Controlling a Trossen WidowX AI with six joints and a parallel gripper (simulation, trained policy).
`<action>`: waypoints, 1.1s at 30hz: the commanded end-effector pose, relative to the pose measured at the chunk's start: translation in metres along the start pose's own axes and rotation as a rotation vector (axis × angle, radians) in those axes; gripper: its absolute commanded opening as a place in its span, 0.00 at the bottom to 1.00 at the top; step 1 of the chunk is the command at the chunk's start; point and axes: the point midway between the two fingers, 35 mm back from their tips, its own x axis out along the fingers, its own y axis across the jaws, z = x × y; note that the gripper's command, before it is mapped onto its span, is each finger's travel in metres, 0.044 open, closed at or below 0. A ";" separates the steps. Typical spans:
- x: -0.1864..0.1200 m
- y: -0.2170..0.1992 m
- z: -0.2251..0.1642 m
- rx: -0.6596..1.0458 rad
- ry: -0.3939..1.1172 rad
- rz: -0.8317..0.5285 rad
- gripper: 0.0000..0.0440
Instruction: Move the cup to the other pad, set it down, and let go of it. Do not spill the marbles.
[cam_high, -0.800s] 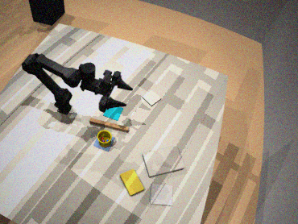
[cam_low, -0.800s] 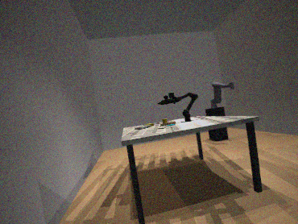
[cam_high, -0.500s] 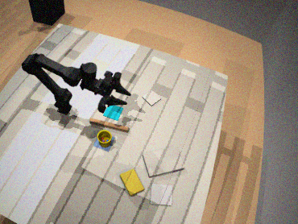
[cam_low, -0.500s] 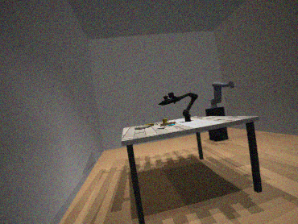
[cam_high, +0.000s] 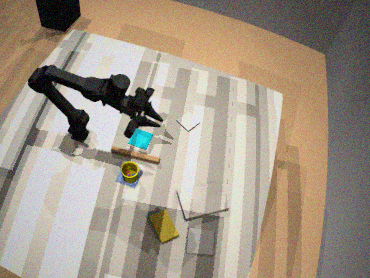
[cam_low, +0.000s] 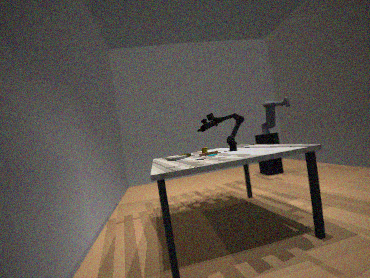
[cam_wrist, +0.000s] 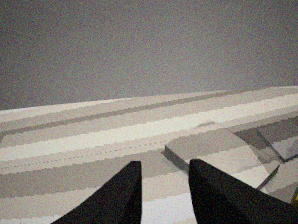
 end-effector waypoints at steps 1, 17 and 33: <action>0.002 0.004 0.000 0.019 0.040 0.003 0.22; 0.006 0.017 -0.014 0.088 0.289 -0.004 0.23; 0.006 0.019 -0.033 0.097 0.550 -0.051 0.27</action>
